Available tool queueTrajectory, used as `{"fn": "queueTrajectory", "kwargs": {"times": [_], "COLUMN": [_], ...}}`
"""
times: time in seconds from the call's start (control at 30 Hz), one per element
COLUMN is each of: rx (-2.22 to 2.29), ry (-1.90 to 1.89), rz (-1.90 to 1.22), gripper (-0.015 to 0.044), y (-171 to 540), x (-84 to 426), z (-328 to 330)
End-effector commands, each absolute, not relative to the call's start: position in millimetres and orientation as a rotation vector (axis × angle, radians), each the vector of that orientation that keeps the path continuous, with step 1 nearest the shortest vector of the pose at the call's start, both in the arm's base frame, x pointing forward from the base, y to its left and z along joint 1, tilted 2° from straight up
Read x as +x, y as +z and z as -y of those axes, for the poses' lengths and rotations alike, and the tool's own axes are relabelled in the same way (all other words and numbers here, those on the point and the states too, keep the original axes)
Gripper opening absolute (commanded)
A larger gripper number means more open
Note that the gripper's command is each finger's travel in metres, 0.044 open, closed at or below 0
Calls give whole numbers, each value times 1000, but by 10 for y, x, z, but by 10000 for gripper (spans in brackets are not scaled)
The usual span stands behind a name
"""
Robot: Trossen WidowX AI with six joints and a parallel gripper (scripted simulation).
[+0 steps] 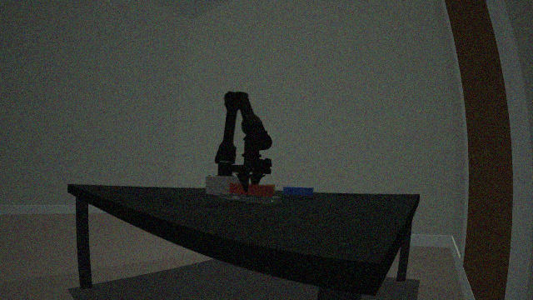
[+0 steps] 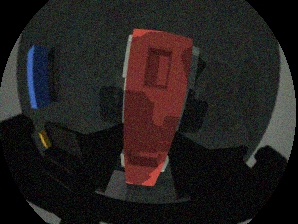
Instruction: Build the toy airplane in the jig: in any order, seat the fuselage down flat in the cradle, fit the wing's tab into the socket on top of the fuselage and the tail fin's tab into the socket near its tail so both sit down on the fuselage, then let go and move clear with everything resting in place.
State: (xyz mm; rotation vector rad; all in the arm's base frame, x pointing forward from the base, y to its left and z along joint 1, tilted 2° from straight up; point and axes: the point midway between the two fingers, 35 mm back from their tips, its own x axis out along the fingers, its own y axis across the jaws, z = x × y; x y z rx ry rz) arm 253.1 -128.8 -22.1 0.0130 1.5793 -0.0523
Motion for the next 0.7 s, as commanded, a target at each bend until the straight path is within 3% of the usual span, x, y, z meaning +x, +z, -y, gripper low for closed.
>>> {"fn": "queueTrajectory", "kwargs": {"times": [0.0, 0.03, 0.53, 0.67], "rx": [13, 13, 13, 13], "ry": [-53, -53, -53, -53], "rz": [-1578, -1578, -1578, -1578], "gripper": [58, 32, 426, 440], "y": [-215, -215, -215, -215], "x": [2535, 2535, 2535, 2535], "z": [1290, 1290, 1290, 1290]}}
